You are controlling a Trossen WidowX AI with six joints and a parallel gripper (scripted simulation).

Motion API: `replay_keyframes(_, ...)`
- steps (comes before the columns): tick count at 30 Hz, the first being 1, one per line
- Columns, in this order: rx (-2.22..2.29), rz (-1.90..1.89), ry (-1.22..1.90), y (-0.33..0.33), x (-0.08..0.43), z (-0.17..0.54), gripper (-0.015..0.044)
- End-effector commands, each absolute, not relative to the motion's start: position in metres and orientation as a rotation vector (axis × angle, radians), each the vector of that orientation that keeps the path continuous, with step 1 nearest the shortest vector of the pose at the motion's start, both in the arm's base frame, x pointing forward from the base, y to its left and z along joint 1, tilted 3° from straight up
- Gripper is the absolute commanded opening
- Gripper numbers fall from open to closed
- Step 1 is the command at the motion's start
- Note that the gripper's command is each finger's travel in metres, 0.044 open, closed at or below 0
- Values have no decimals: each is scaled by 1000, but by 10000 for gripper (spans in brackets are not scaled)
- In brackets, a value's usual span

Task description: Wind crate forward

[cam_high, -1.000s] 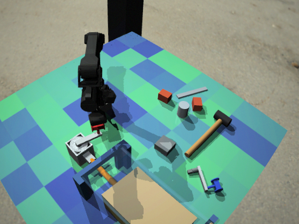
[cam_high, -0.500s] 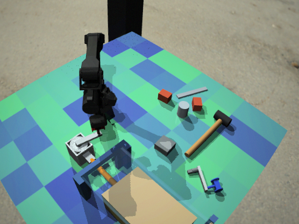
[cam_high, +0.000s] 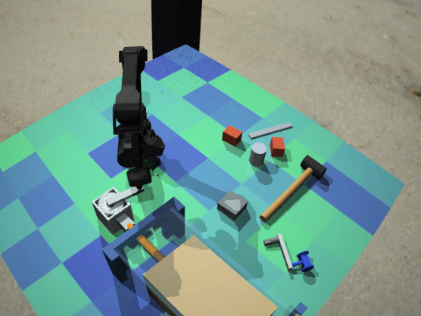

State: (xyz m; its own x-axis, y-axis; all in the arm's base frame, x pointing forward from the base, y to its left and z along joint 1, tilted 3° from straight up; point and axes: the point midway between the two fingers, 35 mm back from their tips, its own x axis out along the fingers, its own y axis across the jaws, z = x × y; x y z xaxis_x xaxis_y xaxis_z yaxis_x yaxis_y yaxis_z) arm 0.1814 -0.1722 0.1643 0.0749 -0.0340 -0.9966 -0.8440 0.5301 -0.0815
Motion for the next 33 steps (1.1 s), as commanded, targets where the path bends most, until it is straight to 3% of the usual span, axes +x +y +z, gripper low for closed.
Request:
replay_keyframes(1, -827, 731, 1381, -172, 181, 155, 440)
replay_keyframes(31, -827, 732, 1381, -171, 181, 115, 440)
replay_keyframes(33, -833, 730, 1373, -171, 182, 118, 387)
